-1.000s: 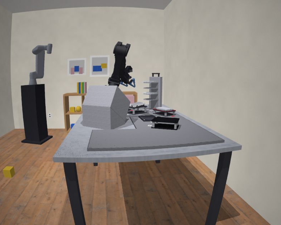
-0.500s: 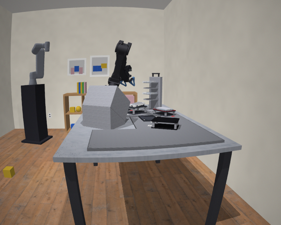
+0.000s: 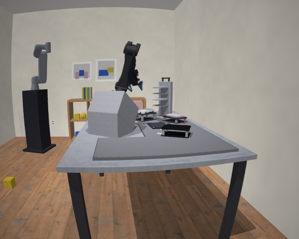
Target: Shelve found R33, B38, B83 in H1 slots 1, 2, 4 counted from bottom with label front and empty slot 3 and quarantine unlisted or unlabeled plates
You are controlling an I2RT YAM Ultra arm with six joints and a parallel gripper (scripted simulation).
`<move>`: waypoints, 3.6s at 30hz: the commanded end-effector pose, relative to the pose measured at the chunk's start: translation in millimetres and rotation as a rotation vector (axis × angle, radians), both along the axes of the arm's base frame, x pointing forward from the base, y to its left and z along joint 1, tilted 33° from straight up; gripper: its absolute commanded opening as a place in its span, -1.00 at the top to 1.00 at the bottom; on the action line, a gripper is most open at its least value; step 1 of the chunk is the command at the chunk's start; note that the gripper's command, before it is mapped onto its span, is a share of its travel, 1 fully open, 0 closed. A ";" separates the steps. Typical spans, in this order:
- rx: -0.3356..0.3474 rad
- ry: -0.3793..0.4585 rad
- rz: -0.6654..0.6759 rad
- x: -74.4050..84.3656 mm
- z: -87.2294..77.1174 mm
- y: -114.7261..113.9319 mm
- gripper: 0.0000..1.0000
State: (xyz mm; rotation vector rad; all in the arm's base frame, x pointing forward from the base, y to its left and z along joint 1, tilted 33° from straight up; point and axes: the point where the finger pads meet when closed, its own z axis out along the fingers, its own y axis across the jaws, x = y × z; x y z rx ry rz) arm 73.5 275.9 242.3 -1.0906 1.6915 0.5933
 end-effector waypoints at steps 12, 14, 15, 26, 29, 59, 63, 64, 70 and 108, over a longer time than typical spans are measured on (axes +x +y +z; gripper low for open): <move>-0.201 -0.123 0.203 -20.6 21.1 34.1 -1.00; -0.233 -0.141 0.236 -24.9 23.4 39.8 -1.00; -0.249 -0.150 0.252 -27.2 24.6 42.6 -1.00; -0.407 -0.242 0.406 -46.1 36.2 69.8 -1.00; -0.439 -0.260 0.435 -49.2 38.6 75.1 -1.00; -0.866 -0.495 0.807 -57.7 47.1 95.5 -1.00; -0.831 -0.506 0.797 -57.2 59.6 89.1 -1.00; -0.831 -0.506 0.797 -57.2 59.6 89.1 -1.00; -0.831 -0.506 0.797 -57.2 59.6 89.1 -1.00; -0.882 -0.485 0.804 -38.4 -23.6 130.0 -1.00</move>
